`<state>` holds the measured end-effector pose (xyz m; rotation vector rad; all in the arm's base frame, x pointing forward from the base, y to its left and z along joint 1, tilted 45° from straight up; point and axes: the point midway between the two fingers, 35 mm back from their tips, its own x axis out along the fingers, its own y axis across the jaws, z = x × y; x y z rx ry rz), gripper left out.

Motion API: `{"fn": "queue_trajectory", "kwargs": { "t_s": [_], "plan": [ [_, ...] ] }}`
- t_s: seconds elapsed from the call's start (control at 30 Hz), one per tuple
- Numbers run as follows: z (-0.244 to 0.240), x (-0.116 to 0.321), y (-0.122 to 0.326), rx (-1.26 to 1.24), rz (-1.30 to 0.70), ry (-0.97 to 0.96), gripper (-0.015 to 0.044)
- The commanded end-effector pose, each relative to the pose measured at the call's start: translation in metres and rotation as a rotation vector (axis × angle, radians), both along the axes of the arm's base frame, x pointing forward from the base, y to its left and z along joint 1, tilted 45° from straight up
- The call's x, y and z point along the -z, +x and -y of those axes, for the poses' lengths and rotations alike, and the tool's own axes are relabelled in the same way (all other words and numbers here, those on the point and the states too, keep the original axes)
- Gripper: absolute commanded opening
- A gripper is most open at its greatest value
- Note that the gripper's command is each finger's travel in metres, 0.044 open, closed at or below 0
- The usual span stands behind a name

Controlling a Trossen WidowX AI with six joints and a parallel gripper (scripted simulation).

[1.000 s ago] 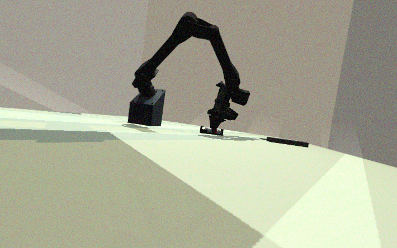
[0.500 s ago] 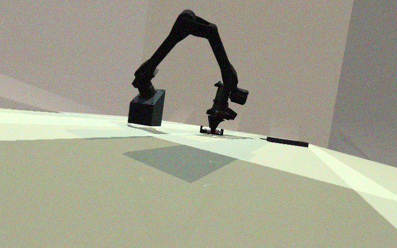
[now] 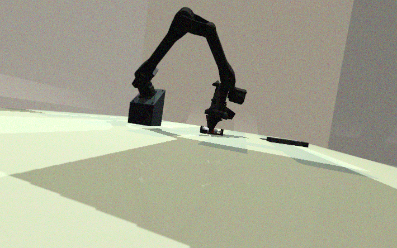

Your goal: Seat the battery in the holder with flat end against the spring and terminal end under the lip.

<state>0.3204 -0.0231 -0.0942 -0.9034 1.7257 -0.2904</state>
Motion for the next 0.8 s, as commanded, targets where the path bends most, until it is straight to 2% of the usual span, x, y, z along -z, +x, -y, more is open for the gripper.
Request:
{"fn": "queue_trajectory", "kwargs": {
  "t_s": [0.0,0.6,0.73,0.77],
  "plan": [
    [0.0,-0.0017,-0.0007,-0.005,-0.002,0.001,0.006],
    [0.0009,-0.0011,-0.0006,-0.006,0.0,0.002,0.006],
    [0.0009,-0.0011,-0.0006,-0.006,0.0,0.002,0.0162],
    [0.0009,-0.0011,-0.0006,-0.006,0.0,0.002,0.0162]
  ]
}}
